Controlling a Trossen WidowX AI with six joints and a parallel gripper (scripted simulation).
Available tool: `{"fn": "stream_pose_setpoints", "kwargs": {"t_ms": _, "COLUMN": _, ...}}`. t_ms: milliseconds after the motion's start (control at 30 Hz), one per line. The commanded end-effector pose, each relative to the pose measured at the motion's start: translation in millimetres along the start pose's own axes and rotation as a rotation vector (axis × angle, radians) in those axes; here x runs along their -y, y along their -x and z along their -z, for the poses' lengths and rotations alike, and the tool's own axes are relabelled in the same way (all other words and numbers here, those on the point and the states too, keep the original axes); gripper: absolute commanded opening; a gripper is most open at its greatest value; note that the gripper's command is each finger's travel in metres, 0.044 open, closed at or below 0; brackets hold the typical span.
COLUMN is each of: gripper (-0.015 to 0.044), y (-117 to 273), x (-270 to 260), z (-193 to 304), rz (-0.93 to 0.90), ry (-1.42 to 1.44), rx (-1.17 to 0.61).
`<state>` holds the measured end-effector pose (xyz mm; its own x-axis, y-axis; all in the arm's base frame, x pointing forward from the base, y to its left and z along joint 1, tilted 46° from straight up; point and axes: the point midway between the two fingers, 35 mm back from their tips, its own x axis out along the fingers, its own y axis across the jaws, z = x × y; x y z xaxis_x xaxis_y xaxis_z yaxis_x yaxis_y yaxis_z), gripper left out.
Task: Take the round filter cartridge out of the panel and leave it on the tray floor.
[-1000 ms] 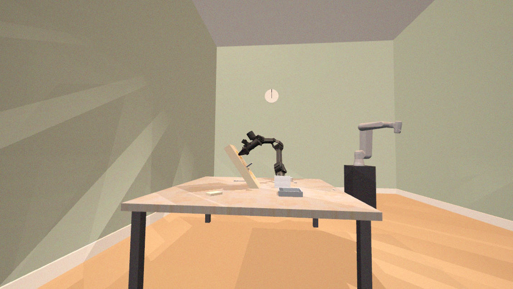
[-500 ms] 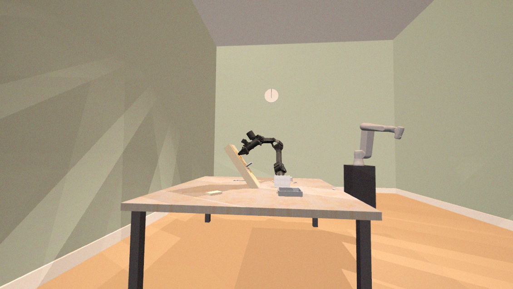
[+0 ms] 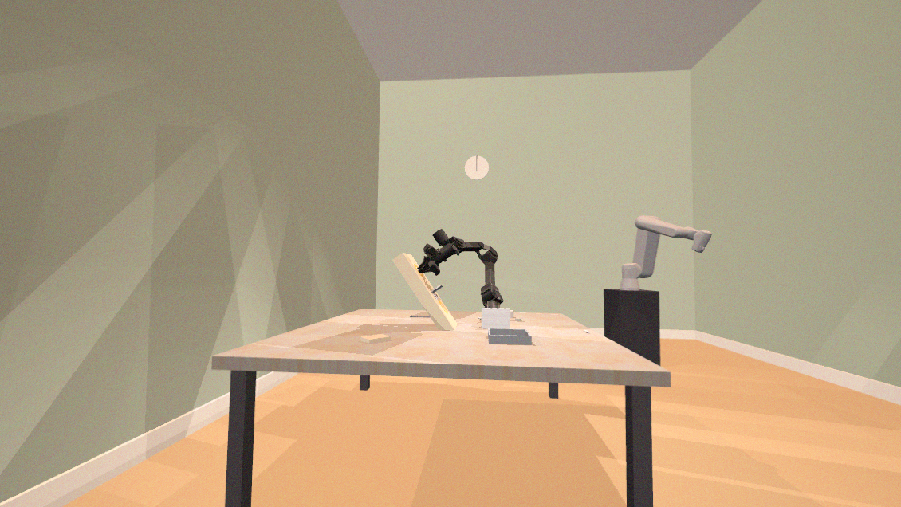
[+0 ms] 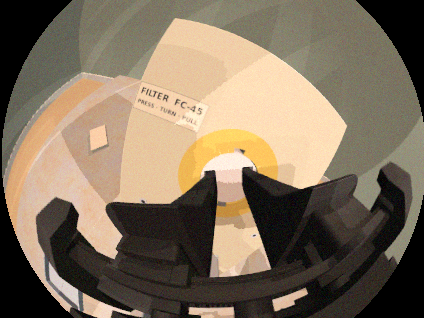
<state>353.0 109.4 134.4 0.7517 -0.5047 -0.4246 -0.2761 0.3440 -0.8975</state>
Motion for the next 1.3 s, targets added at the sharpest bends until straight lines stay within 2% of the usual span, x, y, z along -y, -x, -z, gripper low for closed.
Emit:
{"fn": "stream_pose_setpoints", "kwargs": {"t_ms": 0, "gripper": 0.0000, "y": -6.3, "x": 0.4, "z": 1.4, "rz": -0.010, "ry": 0.105, "rx": -0.005}}
{"fn": "stream_pose_setpoints", "kwargs": {"t_ms": 1200, "gripper": 0.0000, "y": -6.8, "x": 0.4, "z": 1.4, "rz": -0.012, "ry": 1.356, "rx": 0.002}}
{"fn": "stream_pose_setpoints", "kwargs": {"t_ms": 1267, "gripper": 0.0000, "y": -7.0, "x": 0.4, "z": 1.4, "rz": -0.012, "ry": 1.339, "rx": 0.002}}
